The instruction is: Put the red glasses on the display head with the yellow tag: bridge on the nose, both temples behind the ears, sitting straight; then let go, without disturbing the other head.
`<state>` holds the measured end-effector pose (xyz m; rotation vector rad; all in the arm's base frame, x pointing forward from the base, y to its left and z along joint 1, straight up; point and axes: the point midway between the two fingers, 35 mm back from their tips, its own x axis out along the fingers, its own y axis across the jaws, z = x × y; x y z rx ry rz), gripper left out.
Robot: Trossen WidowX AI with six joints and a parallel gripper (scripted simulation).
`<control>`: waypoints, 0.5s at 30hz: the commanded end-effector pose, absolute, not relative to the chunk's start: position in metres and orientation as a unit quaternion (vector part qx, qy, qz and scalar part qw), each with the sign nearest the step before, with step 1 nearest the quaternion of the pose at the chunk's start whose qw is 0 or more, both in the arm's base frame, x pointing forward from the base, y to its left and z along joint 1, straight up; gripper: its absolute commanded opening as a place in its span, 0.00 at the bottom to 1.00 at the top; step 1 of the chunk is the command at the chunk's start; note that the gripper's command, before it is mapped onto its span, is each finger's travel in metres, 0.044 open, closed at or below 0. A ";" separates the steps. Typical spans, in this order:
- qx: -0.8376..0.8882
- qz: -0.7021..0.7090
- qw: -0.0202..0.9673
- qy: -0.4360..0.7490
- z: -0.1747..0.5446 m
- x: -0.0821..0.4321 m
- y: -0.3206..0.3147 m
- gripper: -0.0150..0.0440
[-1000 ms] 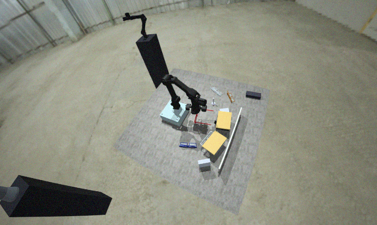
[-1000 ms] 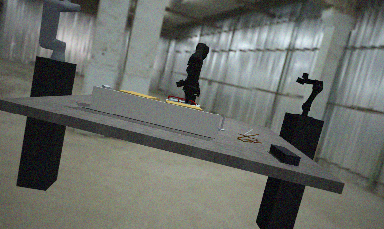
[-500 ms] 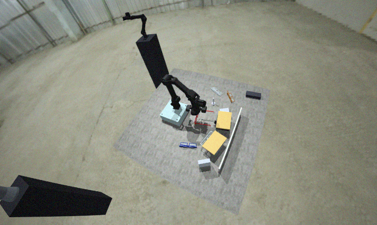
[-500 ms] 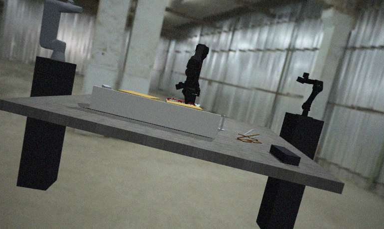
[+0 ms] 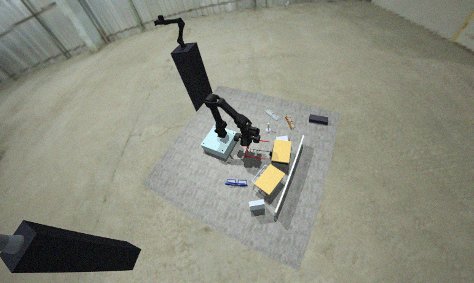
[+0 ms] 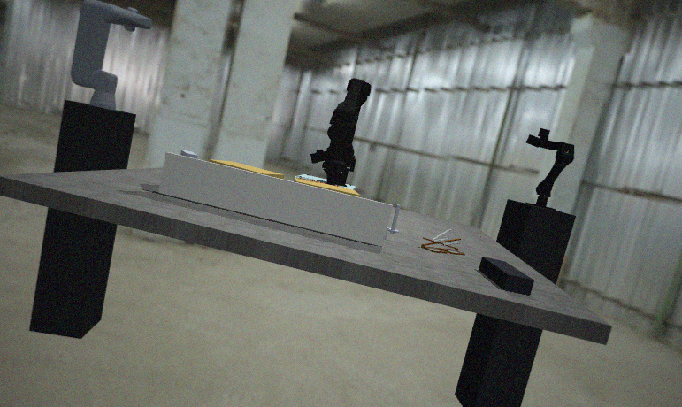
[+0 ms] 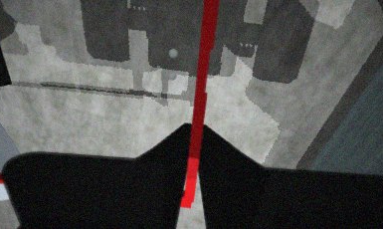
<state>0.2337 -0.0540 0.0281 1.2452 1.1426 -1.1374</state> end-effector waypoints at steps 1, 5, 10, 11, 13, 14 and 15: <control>0.519 -0.473 0.527 0.478 0.027 0.238 -0.054 0.25; 0.519 -0.474 0.528 0.476 0.027 0.244 -0.054 0.25; 0.518 -0.474 0.530 0.475 0.027 0.250 -0.054 0.25; 0.518 -0.474 0.531 0.474 0.027 0.251 -0.054 0.25; 0.518 -0.474 0.531 0.474 0.027 0.254 -0.054 0.25; 0.518 -0.474 0.531 0.474 0.027 0.255 -0.054 0.25; 0.518 -0.474 0.531 0.474 0.027 0.256 -0.054 0.25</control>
